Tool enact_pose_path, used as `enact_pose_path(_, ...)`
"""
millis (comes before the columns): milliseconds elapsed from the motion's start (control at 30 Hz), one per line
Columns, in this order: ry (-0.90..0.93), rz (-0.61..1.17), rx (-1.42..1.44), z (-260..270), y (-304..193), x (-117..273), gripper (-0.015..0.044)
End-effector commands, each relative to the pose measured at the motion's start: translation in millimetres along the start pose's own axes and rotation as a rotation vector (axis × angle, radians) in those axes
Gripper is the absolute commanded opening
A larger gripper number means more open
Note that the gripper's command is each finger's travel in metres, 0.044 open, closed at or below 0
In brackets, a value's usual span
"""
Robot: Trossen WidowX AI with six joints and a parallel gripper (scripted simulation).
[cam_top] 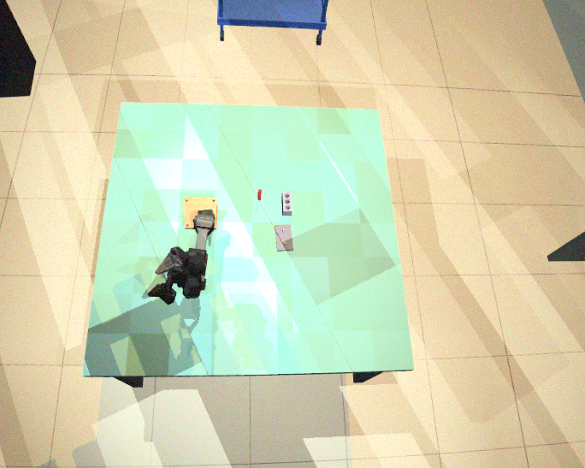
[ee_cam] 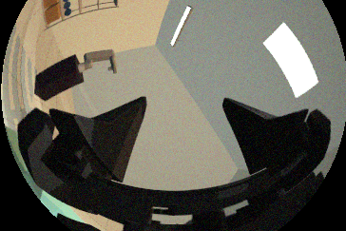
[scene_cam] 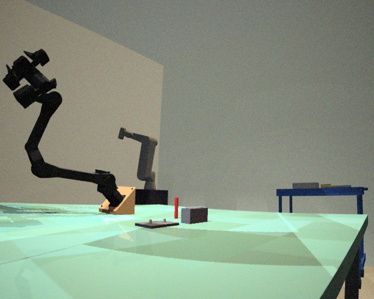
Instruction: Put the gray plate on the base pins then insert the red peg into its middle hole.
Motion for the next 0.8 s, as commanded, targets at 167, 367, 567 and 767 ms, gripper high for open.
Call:
enact_pose_path(167,-0.093,-0.032,-0.059,-31,5,1,0.0440)
enact_pose_path(367,-0.362,-0.145,-0.211,-121,17,18,0.0440)
enact_pose_path(567,-0.641,-0.295,-0.344,-210,30,59,0.0440)
enact_pose_path(767,-0.913,-0.482,-0.446,-286,41,122,0.0440)
Point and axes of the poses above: the point midway between the two fingers, 35 mm back from their tips, its own x axis back along the fingers, its own z axis across the jaws, y = z × x, the point moved 2 cm from there along x, back along the fingers, and after that the axes turned 11 degrees about -x, right-handed, at the moved point
